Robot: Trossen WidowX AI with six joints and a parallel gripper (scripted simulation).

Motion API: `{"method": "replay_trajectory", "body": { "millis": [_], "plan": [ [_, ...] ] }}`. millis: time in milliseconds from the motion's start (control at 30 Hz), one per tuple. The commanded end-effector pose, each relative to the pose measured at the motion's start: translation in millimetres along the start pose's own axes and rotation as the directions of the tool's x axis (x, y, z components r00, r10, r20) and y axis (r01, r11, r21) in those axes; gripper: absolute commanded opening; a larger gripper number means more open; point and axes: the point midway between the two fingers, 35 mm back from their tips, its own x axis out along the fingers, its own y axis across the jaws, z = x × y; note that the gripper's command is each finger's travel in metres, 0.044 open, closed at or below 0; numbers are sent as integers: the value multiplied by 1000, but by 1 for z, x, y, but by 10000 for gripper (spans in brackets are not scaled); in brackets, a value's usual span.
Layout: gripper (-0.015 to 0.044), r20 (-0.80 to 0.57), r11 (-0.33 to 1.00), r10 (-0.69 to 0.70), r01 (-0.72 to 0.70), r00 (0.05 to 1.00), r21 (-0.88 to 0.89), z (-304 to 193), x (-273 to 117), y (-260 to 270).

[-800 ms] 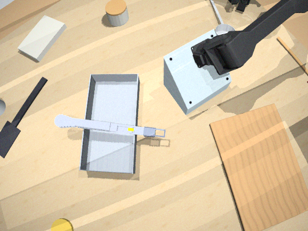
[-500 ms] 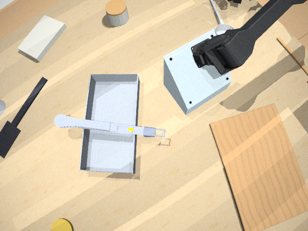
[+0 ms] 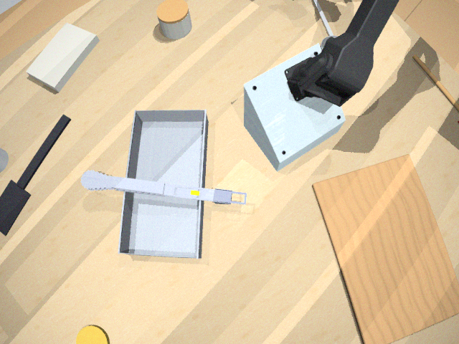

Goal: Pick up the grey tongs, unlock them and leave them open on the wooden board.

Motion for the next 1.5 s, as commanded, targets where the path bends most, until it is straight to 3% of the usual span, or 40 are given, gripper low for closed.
{"method": "replay_trajectory", "body": {
  "millis": [0,233,467,767,933,1133,1267,1467],
  "plan": [
    [260,92,911,-96,124,991,-393,-61,15,19],
    [260,221,529,-194,292,956,-797,-139,46,26],
    [260,340,31,-249,359,907,-933,-206,79,15],
    [260,479,-576,-272,258,835,-776,-285,124,-21],
    [260,554,-842,-262,92,790,-531,-326,149,-54],
    [260,611,-941,-252,-41,750,-337,-350,168,-86],
    [260,662,-969,-230,-229,714,-90,-372,187,-122],
    [260,739,-764,-175,-563,651,315,-401,213,-192]
  ]
}}
